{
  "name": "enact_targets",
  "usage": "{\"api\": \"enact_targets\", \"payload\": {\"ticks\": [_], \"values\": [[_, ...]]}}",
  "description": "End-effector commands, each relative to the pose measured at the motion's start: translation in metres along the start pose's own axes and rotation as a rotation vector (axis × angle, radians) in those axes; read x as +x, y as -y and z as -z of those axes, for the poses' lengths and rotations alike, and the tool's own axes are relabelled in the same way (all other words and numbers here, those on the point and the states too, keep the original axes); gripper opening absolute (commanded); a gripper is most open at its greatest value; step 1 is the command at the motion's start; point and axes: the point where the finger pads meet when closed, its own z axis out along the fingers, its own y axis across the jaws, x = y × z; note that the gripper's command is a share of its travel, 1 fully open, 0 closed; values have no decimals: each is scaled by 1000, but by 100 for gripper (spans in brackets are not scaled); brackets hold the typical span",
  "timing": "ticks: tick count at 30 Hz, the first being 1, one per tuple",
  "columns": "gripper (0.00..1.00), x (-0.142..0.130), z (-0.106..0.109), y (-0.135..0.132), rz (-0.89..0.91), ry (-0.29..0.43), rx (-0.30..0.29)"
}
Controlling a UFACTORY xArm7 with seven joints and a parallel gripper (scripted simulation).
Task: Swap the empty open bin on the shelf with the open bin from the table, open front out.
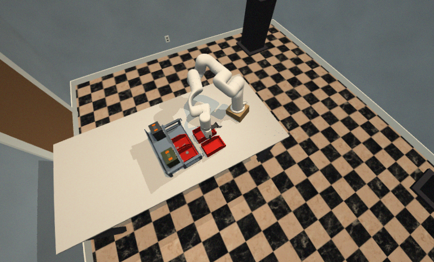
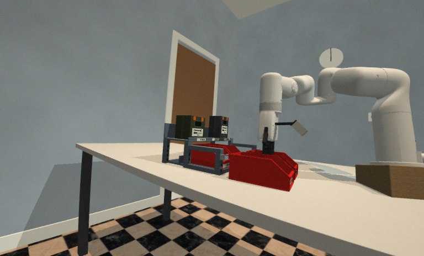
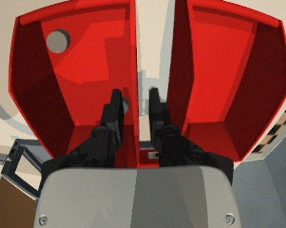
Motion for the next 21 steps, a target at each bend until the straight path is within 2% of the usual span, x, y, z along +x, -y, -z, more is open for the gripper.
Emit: {"api": "enact_targets", "payload": {"ticks": [1,21], "values": [[26,-1,-1,-1,0,3,-1],[26,-1,-4,-1,0,3,-1]]}}
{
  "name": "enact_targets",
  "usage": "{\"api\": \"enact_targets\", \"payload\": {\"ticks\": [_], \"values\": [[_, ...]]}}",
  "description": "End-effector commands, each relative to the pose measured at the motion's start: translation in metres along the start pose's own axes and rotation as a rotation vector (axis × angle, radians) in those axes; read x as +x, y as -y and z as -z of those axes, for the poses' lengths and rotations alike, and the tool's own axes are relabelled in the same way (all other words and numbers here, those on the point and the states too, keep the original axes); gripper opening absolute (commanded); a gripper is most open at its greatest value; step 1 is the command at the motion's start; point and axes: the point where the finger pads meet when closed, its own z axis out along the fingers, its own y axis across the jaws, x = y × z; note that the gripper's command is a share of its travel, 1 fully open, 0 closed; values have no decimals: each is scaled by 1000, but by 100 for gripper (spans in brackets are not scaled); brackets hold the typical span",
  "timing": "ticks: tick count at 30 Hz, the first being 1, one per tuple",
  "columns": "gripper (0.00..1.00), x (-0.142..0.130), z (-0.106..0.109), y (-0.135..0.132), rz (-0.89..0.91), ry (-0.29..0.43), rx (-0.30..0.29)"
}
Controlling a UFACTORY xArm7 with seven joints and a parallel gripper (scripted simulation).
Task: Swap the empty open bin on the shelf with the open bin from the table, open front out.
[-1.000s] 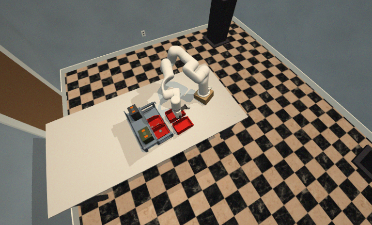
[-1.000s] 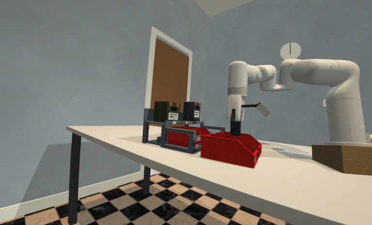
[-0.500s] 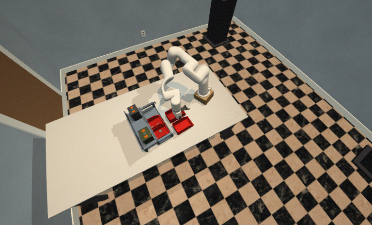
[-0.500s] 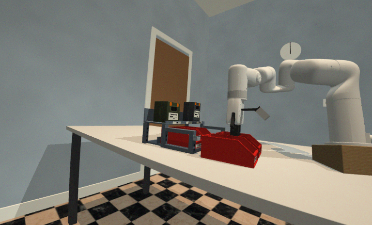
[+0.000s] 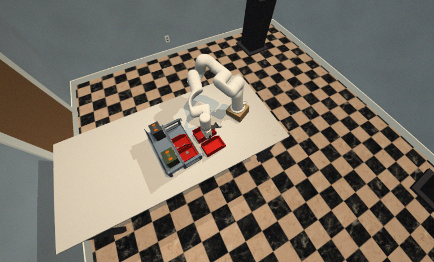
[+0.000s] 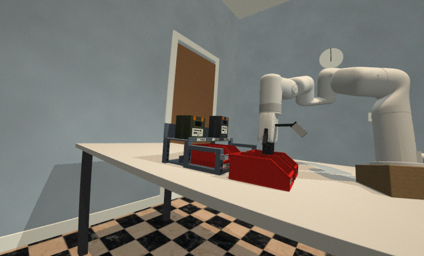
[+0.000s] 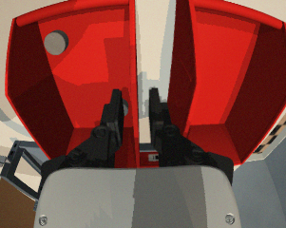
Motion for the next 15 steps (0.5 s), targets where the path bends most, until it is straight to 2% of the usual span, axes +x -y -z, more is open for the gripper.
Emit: {"api": "enact_targets", "payload": {"ticks": [1,2,15], "values": [[26,-1,1,0,0,3,-1],[0,-1,1,0,0,3,-1],[0,-1,1,0,0,3,-1]]}}
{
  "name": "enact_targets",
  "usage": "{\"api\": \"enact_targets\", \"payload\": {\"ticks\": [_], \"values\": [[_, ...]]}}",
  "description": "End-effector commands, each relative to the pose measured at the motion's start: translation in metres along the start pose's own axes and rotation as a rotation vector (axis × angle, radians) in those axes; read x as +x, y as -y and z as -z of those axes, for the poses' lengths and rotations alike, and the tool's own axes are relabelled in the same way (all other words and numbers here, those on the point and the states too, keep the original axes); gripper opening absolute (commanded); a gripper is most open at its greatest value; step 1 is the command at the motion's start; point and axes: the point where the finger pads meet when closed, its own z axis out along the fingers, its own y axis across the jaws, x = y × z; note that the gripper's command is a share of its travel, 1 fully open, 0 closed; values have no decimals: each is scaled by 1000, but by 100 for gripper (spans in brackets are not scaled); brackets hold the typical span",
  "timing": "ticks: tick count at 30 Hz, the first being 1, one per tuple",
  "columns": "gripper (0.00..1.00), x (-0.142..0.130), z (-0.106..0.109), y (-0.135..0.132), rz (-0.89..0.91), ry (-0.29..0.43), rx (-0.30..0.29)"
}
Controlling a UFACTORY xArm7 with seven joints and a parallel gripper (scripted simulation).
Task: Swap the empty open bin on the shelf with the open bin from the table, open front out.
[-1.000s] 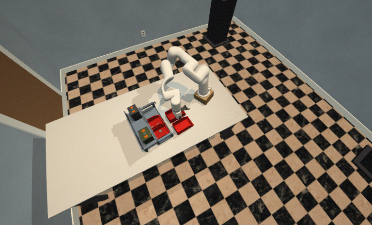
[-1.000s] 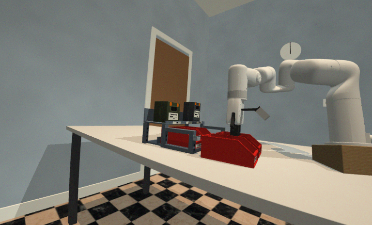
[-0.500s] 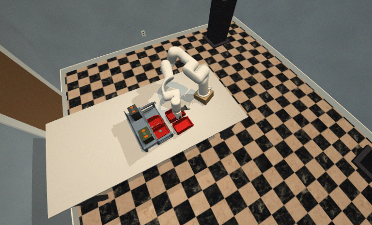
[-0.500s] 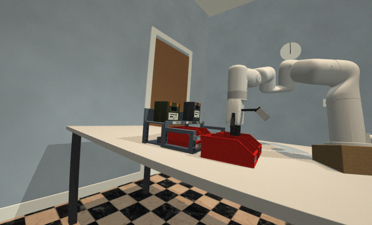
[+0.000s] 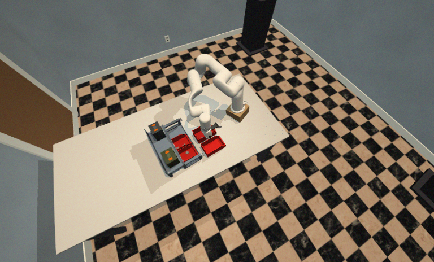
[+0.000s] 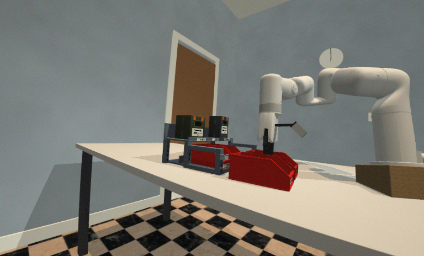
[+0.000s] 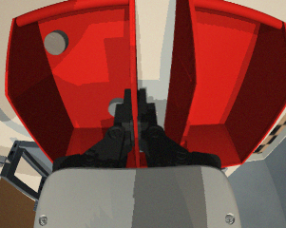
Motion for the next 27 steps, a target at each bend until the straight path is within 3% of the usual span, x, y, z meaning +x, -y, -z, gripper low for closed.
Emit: {"api": "enact_targets", "payload": {"ticks": [1,19,27], "values": [[0,-1,1,0,1,3,-1],[0,-1,1,0,1,3,-1],[0,-1,19,0,1,3,-1]]}}
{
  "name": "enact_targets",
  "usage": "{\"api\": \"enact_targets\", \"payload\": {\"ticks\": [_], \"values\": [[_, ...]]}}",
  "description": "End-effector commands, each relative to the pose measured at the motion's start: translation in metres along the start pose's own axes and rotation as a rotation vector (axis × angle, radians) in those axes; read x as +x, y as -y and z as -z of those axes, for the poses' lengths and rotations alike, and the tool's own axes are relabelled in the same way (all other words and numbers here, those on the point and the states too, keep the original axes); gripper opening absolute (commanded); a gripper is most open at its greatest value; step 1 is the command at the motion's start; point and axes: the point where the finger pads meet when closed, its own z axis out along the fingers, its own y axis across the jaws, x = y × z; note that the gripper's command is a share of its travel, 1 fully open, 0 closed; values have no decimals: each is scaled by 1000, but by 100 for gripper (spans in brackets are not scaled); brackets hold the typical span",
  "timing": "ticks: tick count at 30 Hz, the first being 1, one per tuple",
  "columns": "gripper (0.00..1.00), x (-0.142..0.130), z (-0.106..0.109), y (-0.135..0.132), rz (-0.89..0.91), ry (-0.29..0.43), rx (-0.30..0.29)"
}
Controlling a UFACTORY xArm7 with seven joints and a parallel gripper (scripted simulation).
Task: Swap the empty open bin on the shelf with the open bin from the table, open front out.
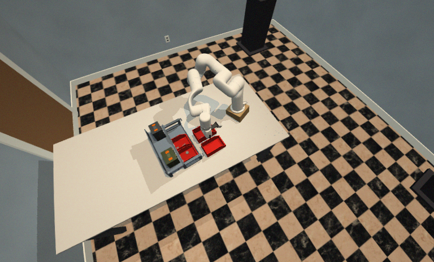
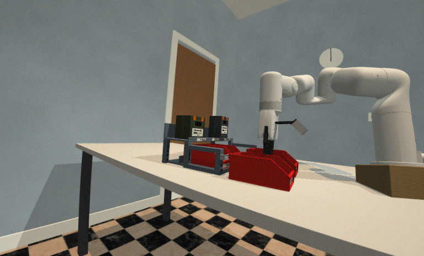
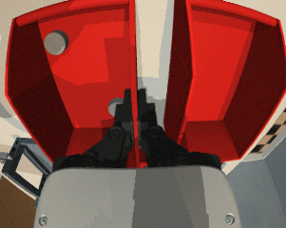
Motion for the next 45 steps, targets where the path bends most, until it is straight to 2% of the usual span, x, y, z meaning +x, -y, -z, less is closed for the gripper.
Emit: {"api": "enact_targets", "payload": {"ticks": [1,9,27,32,38,40,45], "values": [[0,-1,14,-1,0,4,-1],[0,-1,24,0,0,4,-1],[0,-1,24,5,1,4,-1],[0,1,23,32,1,4,-1],[0,5,22,84,1,4,-1],[0,5,22,84,1,4,-1],[0,8,21,121,1,4,-1]]}}
